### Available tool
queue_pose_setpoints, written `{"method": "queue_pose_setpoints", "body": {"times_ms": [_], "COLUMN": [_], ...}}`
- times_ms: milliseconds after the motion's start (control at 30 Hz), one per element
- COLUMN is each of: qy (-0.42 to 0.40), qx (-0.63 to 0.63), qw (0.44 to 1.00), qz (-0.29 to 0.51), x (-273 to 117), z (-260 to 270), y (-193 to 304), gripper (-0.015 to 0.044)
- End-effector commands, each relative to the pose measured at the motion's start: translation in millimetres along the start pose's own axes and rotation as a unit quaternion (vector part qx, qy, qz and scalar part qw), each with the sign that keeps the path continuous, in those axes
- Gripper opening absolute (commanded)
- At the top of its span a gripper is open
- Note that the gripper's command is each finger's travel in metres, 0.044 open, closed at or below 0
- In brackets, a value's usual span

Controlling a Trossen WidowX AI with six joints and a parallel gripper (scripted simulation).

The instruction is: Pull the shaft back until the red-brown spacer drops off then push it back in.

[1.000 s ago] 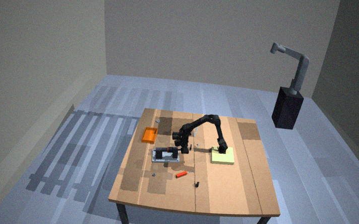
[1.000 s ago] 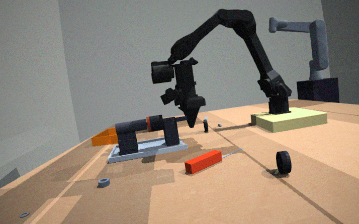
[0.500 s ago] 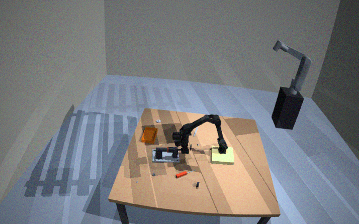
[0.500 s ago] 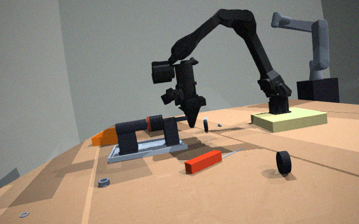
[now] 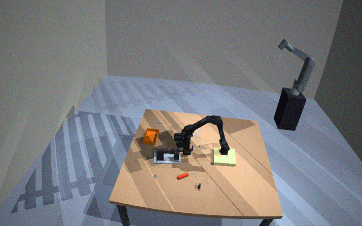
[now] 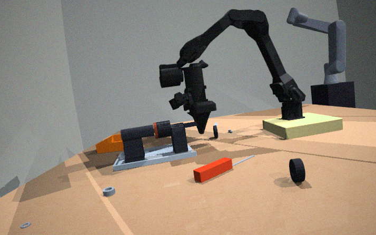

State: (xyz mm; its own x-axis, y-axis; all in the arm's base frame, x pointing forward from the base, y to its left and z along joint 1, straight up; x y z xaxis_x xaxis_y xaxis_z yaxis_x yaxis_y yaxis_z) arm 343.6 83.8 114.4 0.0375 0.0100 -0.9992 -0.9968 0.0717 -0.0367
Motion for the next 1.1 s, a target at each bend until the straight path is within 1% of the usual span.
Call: {"method": "queue_pose_setpoints", "body": {"times_ms": [0,1067], "qy": [0.001,0.001], "qx": [0.001,0.001], "qw": [1.0,1.0], "qz": [0.002,0.002], "x": [-0.1,0.0], "z": [-0.3,-1.1], "y": [1.2,4.0], "gripper": [0.0,0.0]}}
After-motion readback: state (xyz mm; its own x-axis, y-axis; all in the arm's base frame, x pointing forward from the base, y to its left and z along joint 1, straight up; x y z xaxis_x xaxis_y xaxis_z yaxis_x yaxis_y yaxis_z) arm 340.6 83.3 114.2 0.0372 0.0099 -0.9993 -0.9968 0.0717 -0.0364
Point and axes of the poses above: the point midway between the two fingers, 35 mm back from their tips, its own x axis out along the fingers, its own z axis across the jaws, y = z × x, the point moved 6 cm from there along -x, back along the fingers, and after that the axes turned 15 degrees about x, right-handed, at the moved point
